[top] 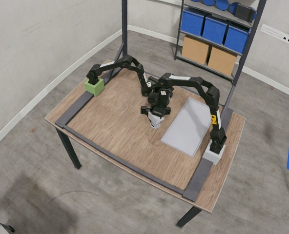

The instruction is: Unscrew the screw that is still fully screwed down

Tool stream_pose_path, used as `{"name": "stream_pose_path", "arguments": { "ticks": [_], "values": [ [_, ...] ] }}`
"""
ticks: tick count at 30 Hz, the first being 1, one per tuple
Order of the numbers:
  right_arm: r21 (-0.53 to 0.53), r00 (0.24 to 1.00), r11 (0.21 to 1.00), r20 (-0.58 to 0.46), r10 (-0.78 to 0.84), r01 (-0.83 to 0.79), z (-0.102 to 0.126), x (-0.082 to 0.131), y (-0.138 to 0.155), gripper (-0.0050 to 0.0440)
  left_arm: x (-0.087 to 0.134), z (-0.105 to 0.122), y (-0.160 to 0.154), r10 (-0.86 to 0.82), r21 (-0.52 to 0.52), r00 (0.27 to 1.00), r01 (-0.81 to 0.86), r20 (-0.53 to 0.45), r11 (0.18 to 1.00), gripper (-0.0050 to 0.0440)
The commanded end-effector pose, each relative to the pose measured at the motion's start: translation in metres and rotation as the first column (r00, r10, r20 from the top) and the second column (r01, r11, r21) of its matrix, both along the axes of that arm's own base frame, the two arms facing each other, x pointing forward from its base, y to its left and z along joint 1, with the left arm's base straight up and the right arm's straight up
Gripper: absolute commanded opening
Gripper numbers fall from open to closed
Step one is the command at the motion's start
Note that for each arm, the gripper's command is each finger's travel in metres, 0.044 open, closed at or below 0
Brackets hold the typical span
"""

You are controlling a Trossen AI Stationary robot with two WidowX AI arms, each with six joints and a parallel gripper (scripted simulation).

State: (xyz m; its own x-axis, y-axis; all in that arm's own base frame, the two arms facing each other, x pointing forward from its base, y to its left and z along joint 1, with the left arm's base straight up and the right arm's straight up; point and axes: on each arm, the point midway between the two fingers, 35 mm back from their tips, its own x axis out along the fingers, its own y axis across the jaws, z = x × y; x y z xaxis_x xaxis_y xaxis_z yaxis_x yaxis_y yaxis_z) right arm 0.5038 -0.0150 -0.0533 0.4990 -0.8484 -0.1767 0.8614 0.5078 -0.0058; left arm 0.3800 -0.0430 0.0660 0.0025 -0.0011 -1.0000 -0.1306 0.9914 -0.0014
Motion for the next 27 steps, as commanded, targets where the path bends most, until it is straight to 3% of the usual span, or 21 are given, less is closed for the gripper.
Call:
{"name": "stream_pose_path", "arguments": {
  "ticks": [1,6,11,17,23,27],
  "values": [
    [0.007,0.999,1.0,0.035,-0.006,0.006,0.0141,0.0066,-0.001,0.0245,0.0033,0.0073,0.0008,0.159,-0.003,0.987,-0.159,0.018,0.987,0.013],
    [0.007,0.999,1.0,0.035,-0.006,0.006,0.0141,0.0066,-0.001,0.0245,0.0033,0.0071,0.0008,0.359,-0.008,0.933,-0.359,0.015,0.933,0.013],
    [0.007,0.999,1.0,0.035,-0.006,0.006,0.0141,0.0066,-0.001,0.0245,0.0031,0.0069,0.0008,0.359,-0.007,0.933,-0.359,0.015,0.933,0.013],
    [0.007,0.999,1.0,0.035,-0.006,0.006,0.0141,0.0066,-0.001,0.0245,0.0031,0.0071,0.0008,0.577,-0.013,0.817,-0.577,0.012,0.817,0.013],
    [0.007,0.999,1.0,0.035,-0.006,0.006,0.0141,0.0066,-0.001,0.0245,0.003,0.0071,0.0009,0.76,-0.016,0.65,-0.76,0.007,0.65,0.013],
    [0.007,0.999,1.0,0.035,-0.006,0.006,0.0141,0.0066,-0.001,0.0245,0.0029,0.007,0.0009,0.76,-0.016,0.65,-0.76,0.007,0.65,0.013]
  ]
}}
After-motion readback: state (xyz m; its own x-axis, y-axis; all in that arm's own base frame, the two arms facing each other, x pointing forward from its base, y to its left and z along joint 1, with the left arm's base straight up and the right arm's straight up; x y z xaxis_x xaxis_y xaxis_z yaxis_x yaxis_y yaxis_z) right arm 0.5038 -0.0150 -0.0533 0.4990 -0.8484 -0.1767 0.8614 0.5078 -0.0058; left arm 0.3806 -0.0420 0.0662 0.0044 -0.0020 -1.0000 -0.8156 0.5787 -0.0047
